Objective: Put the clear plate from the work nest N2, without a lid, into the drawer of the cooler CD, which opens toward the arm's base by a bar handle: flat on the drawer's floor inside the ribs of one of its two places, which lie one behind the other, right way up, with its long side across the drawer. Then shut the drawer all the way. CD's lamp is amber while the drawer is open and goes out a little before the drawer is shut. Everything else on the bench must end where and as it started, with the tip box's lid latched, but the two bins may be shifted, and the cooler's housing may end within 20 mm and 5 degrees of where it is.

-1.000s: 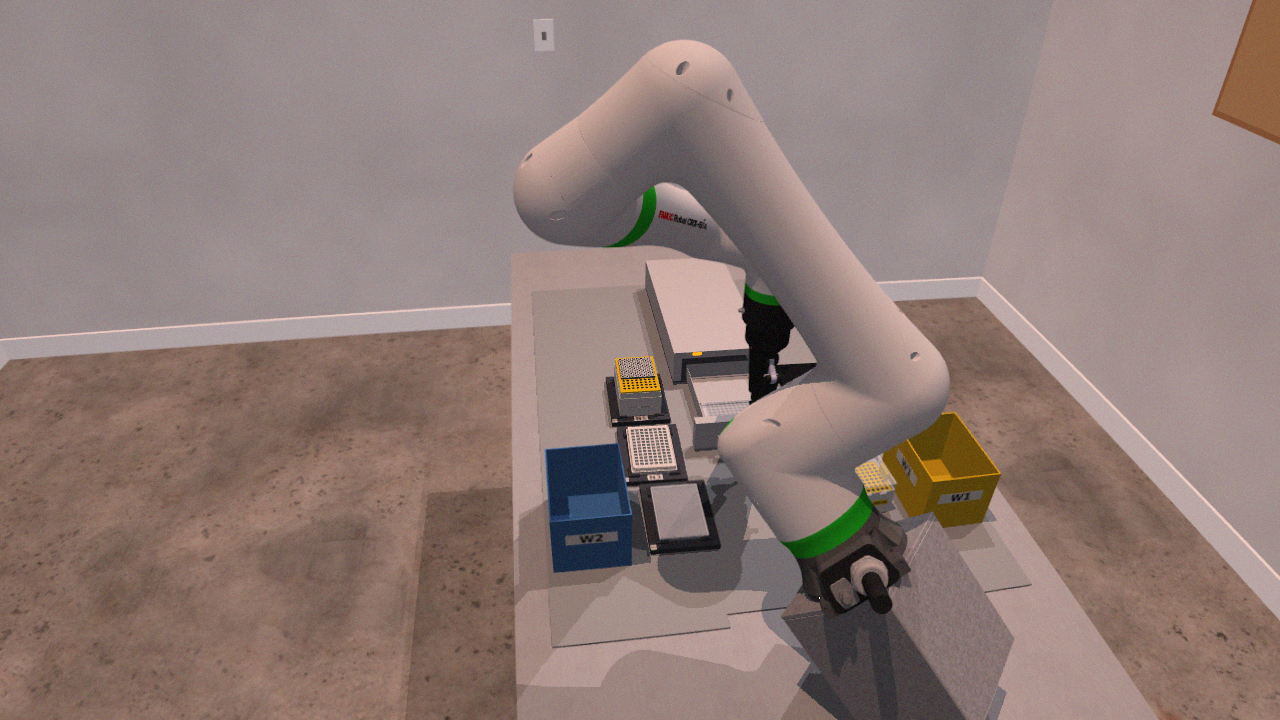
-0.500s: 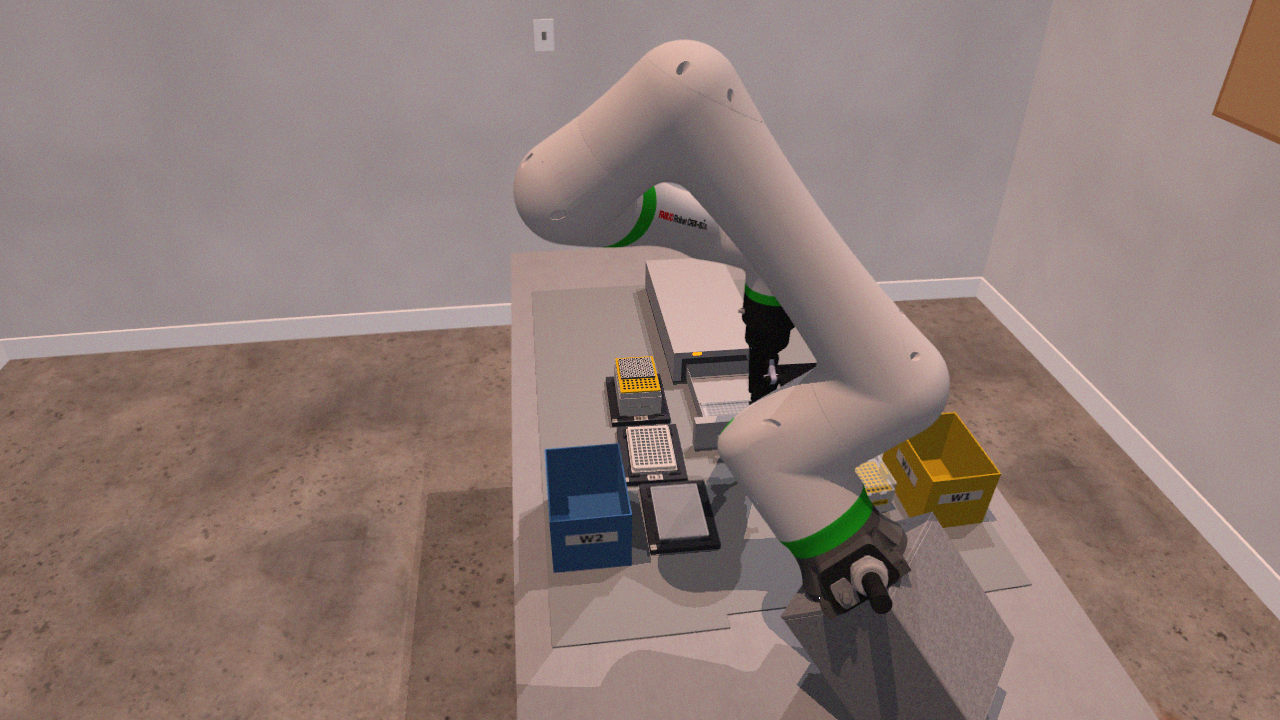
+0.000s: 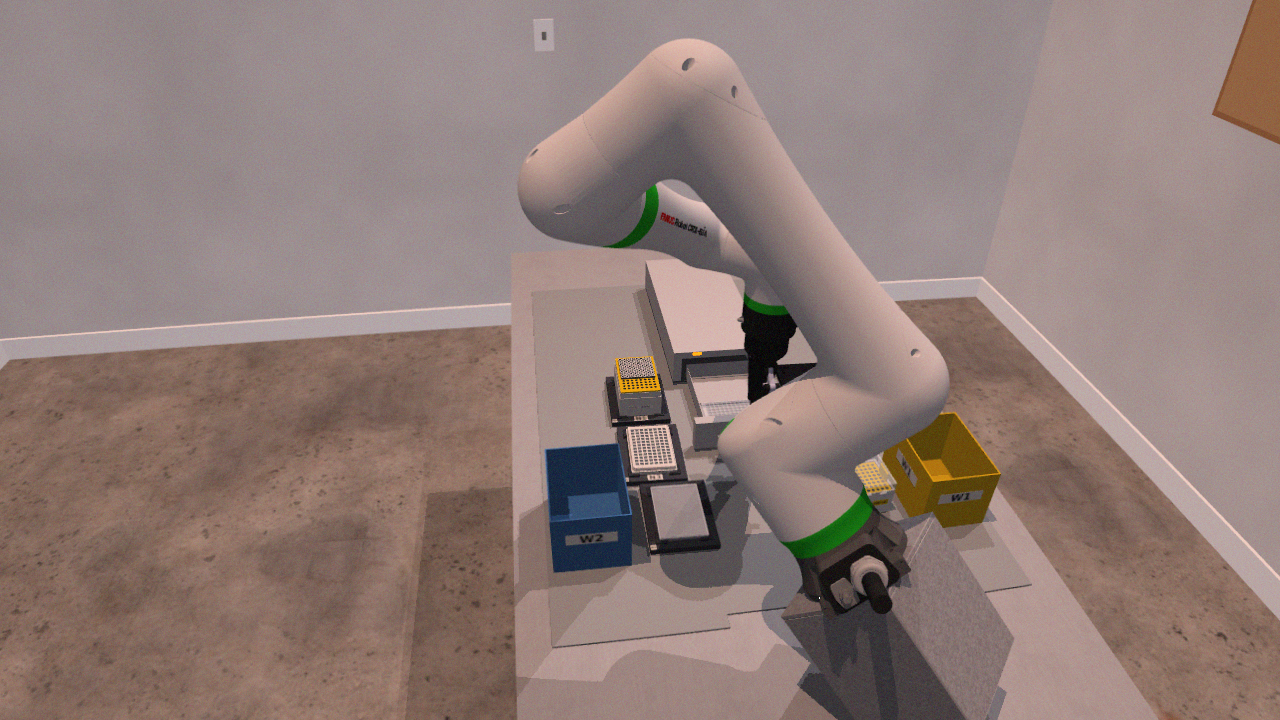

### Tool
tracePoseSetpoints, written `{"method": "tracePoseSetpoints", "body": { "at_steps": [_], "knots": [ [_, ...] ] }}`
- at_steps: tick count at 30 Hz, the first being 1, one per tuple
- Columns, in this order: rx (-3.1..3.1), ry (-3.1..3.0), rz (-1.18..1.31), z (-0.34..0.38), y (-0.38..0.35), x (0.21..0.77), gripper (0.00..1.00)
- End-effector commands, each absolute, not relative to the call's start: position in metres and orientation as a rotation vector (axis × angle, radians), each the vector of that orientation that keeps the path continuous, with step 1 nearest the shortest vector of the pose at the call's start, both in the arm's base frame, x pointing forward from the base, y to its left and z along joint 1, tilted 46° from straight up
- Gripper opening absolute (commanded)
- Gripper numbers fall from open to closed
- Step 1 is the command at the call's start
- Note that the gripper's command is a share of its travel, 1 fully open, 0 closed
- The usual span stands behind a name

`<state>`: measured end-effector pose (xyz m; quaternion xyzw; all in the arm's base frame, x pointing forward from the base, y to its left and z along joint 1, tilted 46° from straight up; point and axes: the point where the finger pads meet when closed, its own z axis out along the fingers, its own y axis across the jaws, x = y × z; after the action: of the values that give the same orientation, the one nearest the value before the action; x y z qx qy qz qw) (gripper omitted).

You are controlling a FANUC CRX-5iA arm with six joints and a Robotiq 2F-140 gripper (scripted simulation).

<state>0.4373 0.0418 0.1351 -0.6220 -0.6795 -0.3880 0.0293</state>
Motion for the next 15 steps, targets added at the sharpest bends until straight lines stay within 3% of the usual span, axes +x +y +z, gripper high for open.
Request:
{"method": "tracePoseSetpoints", "body": {
  "at_steps": [1, 15],
  "knots": [
    [-1.919, -2.096, -1.197, 0.133, 0.044, 0.439, 0.00],
    [-1.919, -2.096, -1.197, 0.122, 0.053, 0.446, 0.00]
  ]
}}
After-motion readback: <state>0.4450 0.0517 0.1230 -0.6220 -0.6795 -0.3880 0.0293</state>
